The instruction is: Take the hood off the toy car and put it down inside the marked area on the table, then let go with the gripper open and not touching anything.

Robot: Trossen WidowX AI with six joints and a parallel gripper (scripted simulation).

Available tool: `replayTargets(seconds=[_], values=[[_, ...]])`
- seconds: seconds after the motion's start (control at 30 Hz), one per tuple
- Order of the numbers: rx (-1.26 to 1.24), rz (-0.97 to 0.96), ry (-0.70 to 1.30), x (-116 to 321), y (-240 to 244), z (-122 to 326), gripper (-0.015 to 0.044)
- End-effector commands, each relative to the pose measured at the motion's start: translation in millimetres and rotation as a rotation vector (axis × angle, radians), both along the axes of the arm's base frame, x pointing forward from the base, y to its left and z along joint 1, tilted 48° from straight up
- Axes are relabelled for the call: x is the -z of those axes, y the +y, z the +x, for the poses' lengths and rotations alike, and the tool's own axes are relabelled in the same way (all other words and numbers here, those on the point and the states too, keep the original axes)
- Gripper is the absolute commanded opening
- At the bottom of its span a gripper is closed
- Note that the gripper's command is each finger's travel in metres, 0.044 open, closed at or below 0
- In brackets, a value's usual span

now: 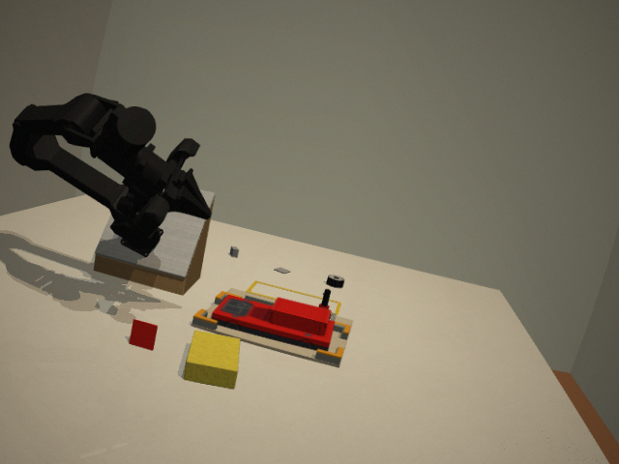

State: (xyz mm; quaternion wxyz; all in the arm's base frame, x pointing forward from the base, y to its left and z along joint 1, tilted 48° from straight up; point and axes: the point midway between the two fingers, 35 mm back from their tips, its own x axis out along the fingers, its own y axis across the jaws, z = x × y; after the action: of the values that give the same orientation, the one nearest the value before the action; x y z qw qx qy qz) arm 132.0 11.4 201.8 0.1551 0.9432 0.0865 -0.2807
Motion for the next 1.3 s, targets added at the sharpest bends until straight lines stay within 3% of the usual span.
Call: replayTargets(seconds=[0.0, 0.53, 1.27], values=[[-0.004, -0.008, 0.004, -0.1, -0.2, 0.4, 0.0026], [-0.524, -0.768, 0.388, 0.6, -10.2, 52.6, 0.044], [-1.78, -1.665, 0.912, 48.2, 20.2, 151.6, 0.044]])
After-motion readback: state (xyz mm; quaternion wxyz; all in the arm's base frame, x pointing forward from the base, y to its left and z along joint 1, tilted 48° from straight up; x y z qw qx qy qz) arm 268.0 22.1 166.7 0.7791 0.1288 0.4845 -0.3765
